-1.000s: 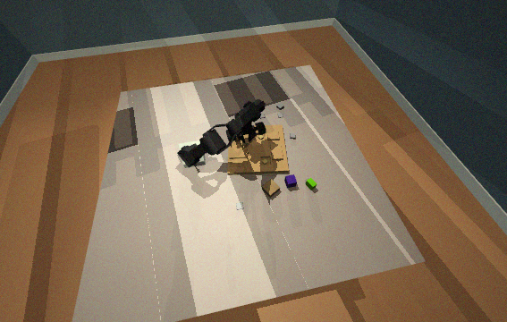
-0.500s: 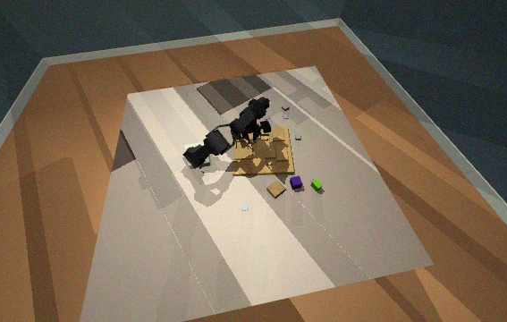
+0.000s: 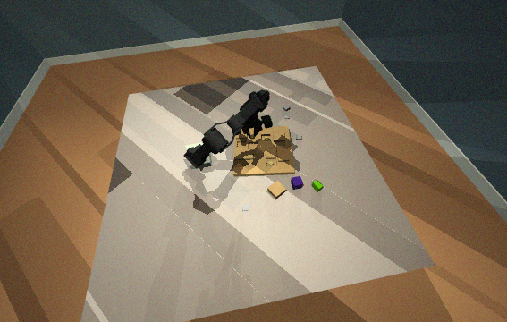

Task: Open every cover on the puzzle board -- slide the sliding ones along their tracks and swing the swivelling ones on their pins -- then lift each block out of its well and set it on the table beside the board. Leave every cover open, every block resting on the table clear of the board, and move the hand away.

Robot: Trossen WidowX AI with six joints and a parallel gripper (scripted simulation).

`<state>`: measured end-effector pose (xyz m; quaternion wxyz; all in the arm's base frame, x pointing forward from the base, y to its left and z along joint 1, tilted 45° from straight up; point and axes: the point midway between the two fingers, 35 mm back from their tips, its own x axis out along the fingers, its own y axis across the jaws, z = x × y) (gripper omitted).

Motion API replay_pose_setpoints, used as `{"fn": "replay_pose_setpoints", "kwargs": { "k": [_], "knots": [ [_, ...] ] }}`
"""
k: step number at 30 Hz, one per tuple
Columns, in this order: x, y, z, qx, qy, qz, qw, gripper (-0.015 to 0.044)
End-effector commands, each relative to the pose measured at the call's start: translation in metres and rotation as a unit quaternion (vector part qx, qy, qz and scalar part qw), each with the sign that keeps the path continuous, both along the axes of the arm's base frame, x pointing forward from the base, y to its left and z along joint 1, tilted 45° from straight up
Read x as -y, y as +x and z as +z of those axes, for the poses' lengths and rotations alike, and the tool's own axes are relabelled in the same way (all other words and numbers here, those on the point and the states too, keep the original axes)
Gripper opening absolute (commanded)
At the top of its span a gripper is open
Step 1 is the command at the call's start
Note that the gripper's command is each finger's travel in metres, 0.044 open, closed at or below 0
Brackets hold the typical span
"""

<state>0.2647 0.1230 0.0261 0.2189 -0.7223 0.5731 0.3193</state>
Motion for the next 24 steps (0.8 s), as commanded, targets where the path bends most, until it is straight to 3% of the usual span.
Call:
{"fn": "replay_pose_setpoints", "kwargs": {
  "k": [1,24],
  "knots": [
    [-0.008,-0.002,0.007,0.002,0.004,0.000,1.000,0.0080],
    [-0.072,-0.011,-0.037,0.001,0.011,0.002,1.000,0.0080]
  ]
}}
